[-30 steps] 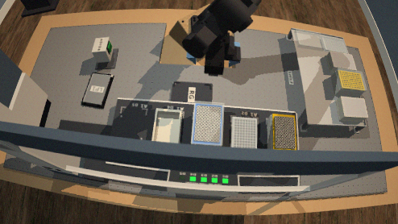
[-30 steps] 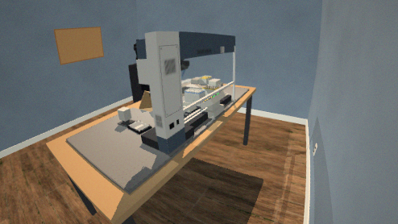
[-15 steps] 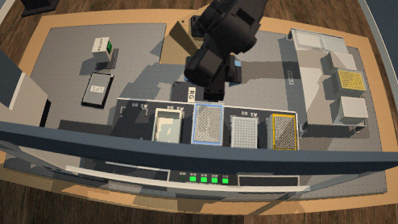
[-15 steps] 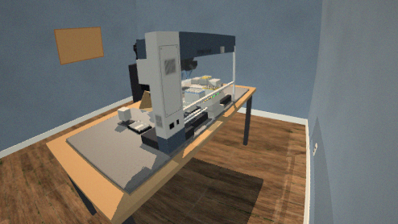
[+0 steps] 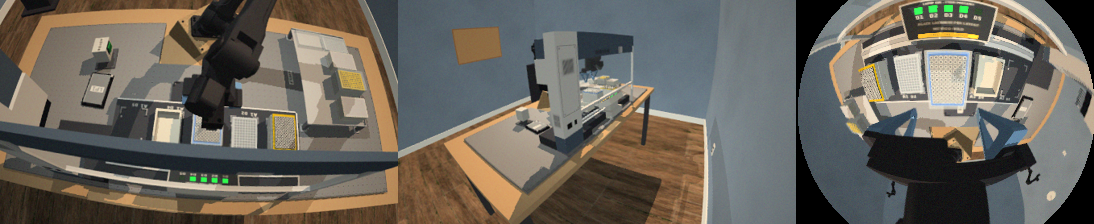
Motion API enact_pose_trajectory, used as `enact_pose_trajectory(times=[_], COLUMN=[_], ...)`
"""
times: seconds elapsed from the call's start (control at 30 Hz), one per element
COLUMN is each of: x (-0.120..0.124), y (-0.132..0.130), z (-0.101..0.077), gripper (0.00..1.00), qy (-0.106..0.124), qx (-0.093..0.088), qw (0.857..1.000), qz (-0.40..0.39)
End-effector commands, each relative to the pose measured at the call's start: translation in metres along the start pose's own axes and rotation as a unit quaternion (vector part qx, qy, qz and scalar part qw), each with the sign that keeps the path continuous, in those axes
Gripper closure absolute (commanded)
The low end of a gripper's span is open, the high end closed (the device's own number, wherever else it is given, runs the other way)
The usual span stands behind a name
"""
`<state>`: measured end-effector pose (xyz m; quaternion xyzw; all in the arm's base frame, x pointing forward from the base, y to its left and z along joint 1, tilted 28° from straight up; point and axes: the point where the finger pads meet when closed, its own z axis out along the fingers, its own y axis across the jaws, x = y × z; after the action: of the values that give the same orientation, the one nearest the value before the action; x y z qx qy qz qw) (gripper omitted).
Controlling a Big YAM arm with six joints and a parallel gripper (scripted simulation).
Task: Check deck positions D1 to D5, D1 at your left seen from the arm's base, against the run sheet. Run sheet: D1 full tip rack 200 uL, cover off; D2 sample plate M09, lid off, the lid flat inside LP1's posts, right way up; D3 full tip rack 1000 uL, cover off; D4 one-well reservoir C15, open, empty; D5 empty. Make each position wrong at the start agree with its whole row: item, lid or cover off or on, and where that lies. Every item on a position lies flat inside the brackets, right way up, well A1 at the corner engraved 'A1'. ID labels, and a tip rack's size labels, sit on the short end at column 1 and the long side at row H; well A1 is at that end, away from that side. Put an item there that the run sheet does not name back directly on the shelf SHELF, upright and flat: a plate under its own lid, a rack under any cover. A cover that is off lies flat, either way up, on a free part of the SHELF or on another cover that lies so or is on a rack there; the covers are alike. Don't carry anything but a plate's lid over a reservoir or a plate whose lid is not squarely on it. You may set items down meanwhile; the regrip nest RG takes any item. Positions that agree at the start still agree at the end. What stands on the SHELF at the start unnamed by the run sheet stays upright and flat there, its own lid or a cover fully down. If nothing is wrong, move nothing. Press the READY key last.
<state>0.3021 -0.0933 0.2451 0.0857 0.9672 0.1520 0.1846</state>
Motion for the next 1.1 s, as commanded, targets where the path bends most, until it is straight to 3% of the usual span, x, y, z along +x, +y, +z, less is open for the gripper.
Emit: enact_pose_trajectory(times=[0.0,0.2,0.3,0.33,0.57,0.7,0.77,0.8,0.9,1.07], x=[-0.044,-0.049,-0.04,-0.036,-0.036,-0.03,-0.03,-0.049,-0.03,-0.037], y=[0.003,-0.001,0.001,0.0,0.0,0.002,0.002,0.004,-0.001,0.0], z=[-0.019,-0.02,-0.022,-0.015,-0.015,0.002,0.002,-0.014,0.014,0.016], gripper=[0.0,0.0,0.0,0.0,0.0,0.0,0.0,0.0,0.0,0.0], qy=[-0.033,-0.034,-0.038,-0.024,-0.024,-0.016,-0.016,-0.038,-0.009,-0.017], qx=[0.011,0.013,0.015,0.009,0.009,0.006,0.006,0.012,0.005,0.006], qw=[0.999,0.999,0.999,1.0,1.0,1.0,1.0,0.999,1.0,1.0], qz=[-0.007,-0.002,-0.001,-0.002,-0.002,0.001,0.001,-0.008,0.004,0.001])
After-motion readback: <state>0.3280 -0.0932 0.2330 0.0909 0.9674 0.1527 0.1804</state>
